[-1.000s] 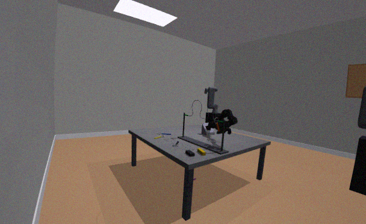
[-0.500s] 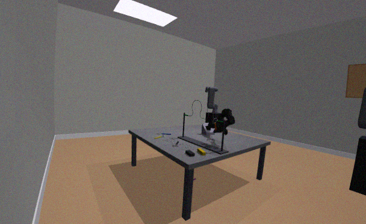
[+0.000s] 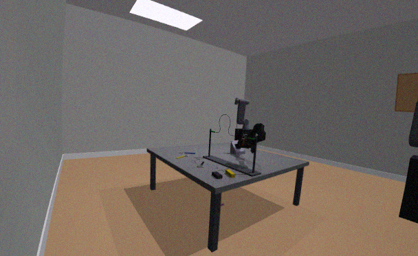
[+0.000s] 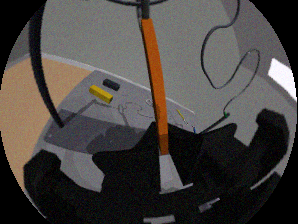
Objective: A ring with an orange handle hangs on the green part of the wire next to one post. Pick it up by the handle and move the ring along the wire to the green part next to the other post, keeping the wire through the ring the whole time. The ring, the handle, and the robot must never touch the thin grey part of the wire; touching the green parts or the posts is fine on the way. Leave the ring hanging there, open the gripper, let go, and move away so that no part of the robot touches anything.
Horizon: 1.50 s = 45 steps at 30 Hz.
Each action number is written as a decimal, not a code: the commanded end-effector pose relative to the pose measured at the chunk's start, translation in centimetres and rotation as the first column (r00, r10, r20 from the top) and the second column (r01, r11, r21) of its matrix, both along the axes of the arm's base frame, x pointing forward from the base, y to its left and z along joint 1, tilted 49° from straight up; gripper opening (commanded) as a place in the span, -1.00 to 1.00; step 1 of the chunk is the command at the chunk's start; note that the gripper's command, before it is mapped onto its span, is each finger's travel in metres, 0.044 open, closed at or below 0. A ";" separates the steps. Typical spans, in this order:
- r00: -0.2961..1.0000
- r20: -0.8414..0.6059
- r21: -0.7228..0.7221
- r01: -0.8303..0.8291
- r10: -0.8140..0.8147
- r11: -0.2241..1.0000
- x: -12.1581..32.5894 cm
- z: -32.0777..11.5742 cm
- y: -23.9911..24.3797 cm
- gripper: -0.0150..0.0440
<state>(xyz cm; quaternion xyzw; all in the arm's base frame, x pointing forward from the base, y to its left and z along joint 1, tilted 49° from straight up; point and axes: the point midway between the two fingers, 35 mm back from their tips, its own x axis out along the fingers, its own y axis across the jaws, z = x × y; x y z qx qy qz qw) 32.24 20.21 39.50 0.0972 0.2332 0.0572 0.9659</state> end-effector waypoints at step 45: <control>0.995 0.099 -0.898 0.091 -0.004 0.430 0.8 5.2 -15.1 -1.00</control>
